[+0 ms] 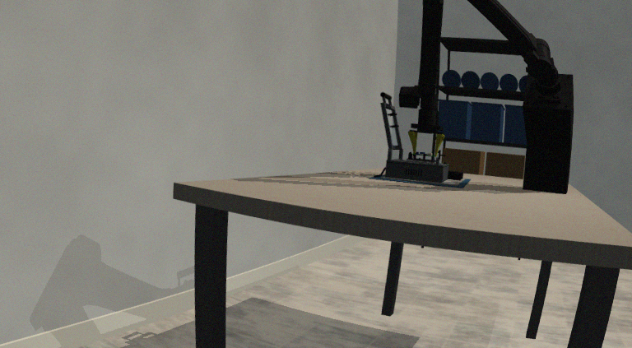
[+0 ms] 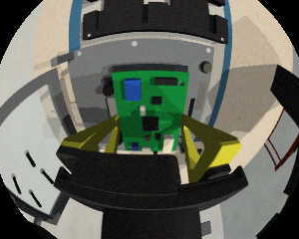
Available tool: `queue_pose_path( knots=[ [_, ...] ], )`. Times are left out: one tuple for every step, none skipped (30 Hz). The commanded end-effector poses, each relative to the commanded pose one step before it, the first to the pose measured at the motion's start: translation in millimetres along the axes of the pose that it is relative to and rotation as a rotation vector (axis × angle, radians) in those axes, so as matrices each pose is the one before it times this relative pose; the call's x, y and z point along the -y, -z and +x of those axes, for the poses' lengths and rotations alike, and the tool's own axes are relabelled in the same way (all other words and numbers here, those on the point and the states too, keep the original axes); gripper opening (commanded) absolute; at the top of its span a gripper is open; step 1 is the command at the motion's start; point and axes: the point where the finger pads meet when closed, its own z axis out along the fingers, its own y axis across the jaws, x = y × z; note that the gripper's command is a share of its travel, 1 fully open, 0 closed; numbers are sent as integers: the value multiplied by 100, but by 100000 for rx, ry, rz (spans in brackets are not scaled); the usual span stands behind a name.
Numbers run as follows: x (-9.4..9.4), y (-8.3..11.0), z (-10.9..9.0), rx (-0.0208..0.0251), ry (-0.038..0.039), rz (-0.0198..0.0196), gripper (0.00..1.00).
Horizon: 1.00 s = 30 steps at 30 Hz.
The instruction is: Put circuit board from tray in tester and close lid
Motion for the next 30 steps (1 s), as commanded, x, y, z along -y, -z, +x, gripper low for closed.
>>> queue_pose_path(
  knots=[
    [-476,-177,-149,173,504,-361,72],
    [20,18,2,9,-103,-8,72],
    [17,24,-9,13,-118,-24,72],
    [11,27,-15,16,-118,-37,72],
    [8,25,-16,15,-108,-38,72],
    [7,21,-13,12,-92,-31,72],
    [7,18,-11,10,-78,-26,72],
    [6,16,-10,9,-67,-22,72],
    [5,13,-8,7,-57,-19,72],
    [5,11,-7,6,-48,-16,72],
    [4,10,-6,5,-41,-13,72],
    [3,8,-5,5,-35,-11,72],
    [3,7,-4,4,-30,-10,72],
    [2,6,-4,3,-25,-8,72],
    [2,5,-3,3,-21,-7,72],
    [2,4,-3,2,-18,-6,72],
    [0,0,0,0,0,0,72],
    [0,0,0,0,0,0,72],
    [1,4,-2,2,-15,-5,72],
    [1,3,-2,2,-13,-4,72],
    [1,3,-2,1,-11,-4,72],
    [1,2,-1,1,-9,-3,72],
    [1,2,-1,1,-8,-3,72],
    [1,2,-1,1,-7,-2,72],
    [1,1,-1,1,-6,-2,72],
    [0,1,-1,1,-5,-2,72],
    [0,1,-1,1,-4,-1,72],
    [0,1,-1,0,-4,-1,72],
    [0,1,0,0,-3,-1,72],
    [0,1,0,0,-3,-1,72]
  ],
)
